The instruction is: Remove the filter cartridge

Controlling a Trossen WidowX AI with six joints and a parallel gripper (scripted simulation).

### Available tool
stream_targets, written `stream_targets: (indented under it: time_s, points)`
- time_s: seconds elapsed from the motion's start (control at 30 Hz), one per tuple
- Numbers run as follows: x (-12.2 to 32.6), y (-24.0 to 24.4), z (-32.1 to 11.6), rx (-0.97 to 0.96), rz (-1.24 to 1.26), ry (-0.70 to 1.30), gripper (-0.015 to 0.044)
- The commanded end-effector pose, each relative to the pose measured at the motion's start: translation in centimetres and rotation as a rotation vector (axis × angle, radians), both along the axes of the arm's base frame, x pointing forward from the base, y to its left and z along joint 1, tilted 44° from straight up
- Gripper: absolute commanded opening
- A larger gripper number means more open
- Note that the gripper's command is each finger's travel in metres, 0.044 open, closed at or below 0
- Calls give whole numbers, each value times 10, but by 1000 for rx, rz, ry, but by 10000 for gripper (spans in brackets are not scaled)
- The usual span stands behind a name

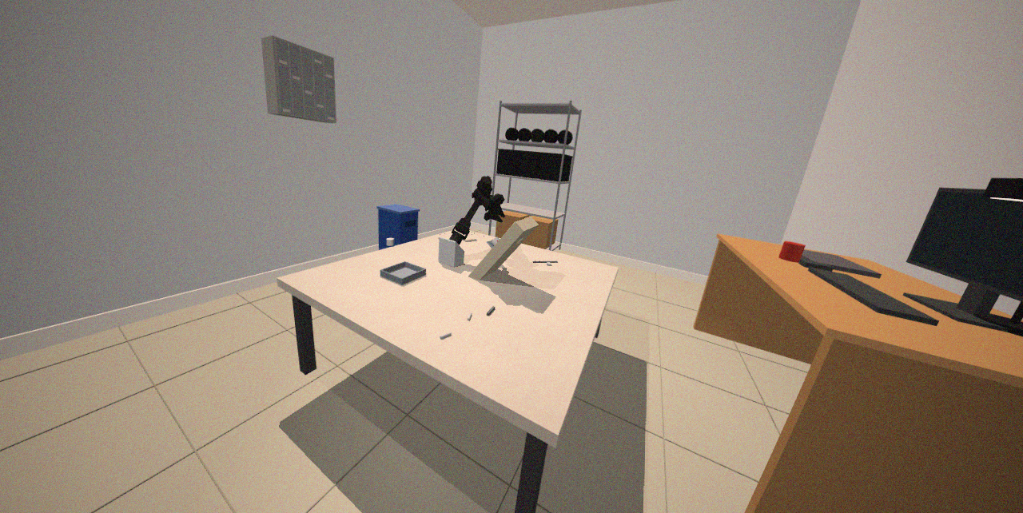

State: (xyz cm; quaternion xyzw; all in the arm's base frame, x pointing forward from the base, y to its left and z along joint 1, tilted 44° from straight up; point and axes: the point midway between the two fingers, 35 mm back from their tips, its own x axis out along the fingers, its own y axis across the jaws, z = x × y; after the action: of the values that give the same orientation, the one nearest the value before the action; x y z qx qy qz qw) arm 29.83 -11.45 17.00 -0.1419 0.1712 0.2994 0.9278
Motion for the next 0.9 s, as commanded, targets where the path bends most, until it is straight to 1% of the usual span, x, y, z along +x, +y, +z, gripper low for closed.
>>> stream_targets:
  time_s: [0.0, 0.13, 0.2, 0.27, 0.3, 0.4, 0.47, 0.87]
  points:
    - [2, -25, 28, -9, -2, -14, 322]
    - [1, -33, 38, -10, -3, -18, 427]
    - [-1, -28, 29, 48, -20, 50, 374]
    - [-7, -11, 5, 203, -70, 248, 322]
    - [-12, -2, -8, 284, -100, 363, 305]
    - [-33, 28, -43, 494, -206, 717, 305]
    - [-44, 41, -55, 566, -257, 869, 305]
    - [-41, 47, -62, 573, -265, 889, 305]
